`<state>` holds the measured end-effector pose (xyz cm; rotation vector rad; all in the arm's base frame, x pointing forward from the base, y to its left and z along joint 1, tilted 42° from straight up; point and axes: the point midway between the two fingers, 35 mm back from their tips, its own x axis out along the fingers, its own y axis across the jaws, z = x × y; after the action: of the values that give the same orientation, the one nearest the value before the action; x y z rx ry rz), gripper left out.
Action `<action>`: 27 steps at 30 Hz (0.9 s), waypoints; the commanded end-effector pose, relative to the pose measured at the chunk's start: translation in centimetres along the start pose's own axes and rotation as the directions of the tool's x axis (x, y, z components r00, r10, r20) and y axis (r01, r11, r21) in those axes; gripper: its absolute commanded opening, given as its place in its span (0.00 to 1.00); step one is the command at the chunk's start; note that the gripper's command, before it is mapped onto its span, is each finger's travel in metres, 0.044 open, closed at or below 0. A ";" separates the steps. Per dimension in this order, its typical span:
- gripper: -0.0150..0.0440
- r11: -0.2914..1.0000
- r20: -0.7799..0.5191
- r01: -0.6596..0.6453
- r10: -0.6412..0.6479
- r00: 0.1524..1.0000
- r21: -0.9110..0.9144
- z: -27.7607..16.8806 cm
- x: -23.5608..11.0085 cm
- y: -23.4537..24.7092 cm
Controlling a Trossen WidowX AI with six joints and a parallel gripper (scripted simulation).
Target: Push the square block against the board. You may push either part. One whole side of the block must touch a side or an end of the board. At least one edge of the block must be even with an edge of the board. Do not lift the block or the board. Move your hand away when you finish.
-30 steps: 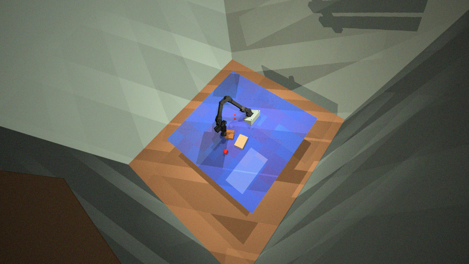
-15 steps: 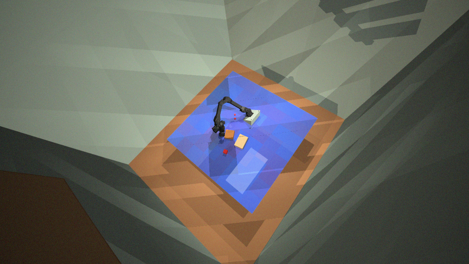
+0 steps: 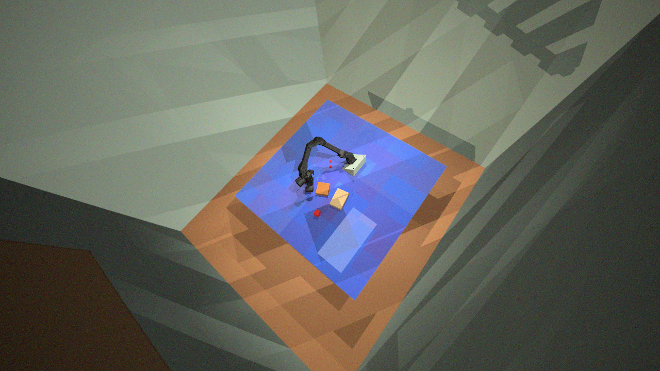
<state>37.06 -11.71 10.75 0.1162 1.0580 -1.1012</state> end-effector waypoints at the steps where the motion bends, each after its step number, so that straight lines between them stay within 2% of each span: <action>1: 0.25 1.000 -0.001 -0.005 0.005 1.000 0.001 0.0 -2.6 0.2; 4: 0.25 1.000 -0.003 -0.005 0.005 1.000 -0.001 -0.1 -5.3 0.1; 9: 0.25 1.000 -0.004 -0.005 0.005 1.000 -0.001 -0.3 -5.3 0.0; 13: 0.25 1.000 -0.005 -0.004 0.004 1.000 -0.002 -2.8 -5.2 -0.5; 16: 0.25 1.000 -0.005 -0.004 0.004 1.000 -0.003 -2.9 -5.1 -0.5; 18: 0.25 1.000 -0.007 -0.005 0.005 1.000 0.018 -3.0 -4.5 -0.5; 23: 0.25 0.987 -0.005 -0.003 0.004 1.000 0.163 -2.9 -0.3 -0.4; 27: 0.25 0.983 -0.003 -0.003 0.003 1.000 0.183 -2.9 0.3 -0.5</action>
<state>34.77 -10.17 9.69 0.2396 0.9798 -1.1842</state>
